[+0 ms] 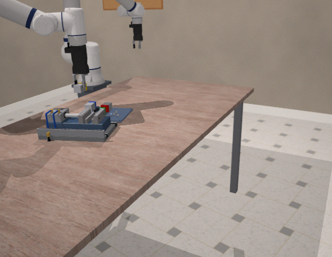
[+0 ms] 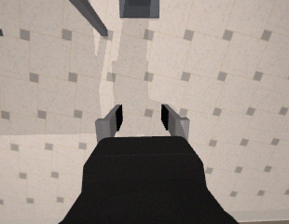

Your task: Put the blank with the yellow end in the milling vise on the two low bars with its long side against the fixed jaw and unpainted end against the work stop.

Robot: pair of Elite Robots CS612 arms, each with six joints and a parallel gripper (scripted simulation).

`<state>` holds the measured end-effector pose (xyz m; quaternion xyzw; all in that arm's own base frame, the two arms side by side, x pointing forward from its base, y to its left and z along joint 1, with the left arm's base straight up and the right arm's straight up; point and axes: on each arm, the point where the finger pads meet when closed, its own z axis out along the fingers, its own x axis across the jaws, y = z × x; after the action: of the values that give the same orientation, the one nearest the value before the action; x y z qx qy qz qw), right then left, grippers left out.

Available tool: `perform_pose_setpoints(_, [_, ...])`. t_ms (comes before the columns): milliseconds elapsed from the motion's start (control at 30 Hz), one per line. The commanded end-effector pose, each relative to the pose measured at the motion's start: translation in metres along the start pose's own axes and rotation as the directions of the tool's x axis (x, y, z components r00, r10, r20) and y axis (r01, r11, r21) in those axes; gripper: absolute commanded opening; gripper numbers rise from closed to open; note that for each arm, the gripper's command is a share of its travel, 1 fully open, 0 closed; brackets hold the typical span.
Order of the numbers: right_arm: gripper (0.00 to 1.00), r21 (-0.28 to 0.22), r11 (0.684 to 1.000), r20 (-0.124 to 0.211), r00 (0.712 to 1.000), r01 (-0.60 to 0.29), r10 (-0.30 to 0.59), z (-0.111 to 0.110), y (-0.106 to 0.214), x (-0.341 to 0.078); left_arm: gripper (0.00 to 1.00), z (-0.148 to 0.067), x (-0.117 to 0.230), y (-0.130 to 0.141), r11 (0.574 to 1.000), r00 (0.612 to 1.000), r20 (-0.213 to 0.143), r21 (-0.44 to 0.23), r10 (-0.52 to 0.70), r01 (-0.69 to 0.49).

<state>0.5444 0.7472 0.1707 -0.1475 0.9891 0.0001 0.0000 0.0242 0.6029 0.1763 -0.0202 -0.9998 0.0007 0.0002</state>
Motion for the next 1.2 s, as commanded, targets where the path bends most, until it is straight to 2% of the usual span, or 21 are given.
perform_pose_setpoints(0, [0.0, -0.001, 0.998, 0.002, 0.998, -0.063, 0.063, -0.0012, 0.0001, -0.0006, 1.0, -0.0007, -0.0001, 0.0005, 1.0, 1.0, 0.0, -0.001, 0.0, 0.0])
perform_pose_setpoints(233, [0.0, -0.001, 0.985, 0.001, 0.985, -0.17, 0.17, -0.0012, 0.0001, -0.0006, 1.0, -0.0007, -0.0001, 0.0005, 1.0, 1.0, 0.0, -0.001, 0.0, 0.0])
perform_pose_setpoints(367, [0.0, -0.001, 0.981, 0.001, 0.981, -0.196, 0.196, -0.0012, 0.0001, -0.0006, 1.0, -0.0007, -0.0001, 0.0005, 1.0, 1.0, 0.0, -0.001, 0.0, 0.0])
perform_pose_setpoints(800, [0.0, -0.002, 0.931, 0.001, 0.931, -0.365, 0.365, -0.0012, 0.0001, -0.0006, 1.0, -0.0007, -0.0001, 0.0005, 1.0, 1.0, 0.0, -0.001, 0.0, 0.0])
perform_pose_setpoints(867, [0.0, -0.002, 0.931, 0.001, 0.931, -0.365, 0.365, -0.0012, 0.0001, -0.0006, 1.0, -0.0007, -0.0001, 0.0005, 1.0, 1.0, 0.0, -0.001, 0.0, 0.0])
perform_pose_setpoints(1167, [0.0, -0.002, 0.879, 0.001, 0.879, -0.477, 0.477, -0.0012, 0.0001, -0.0006, 1.0, -0.0007, -0.0001, 0.0005, 1.0, 1.0, 0.0, -0.001, 0.0, 0.0])
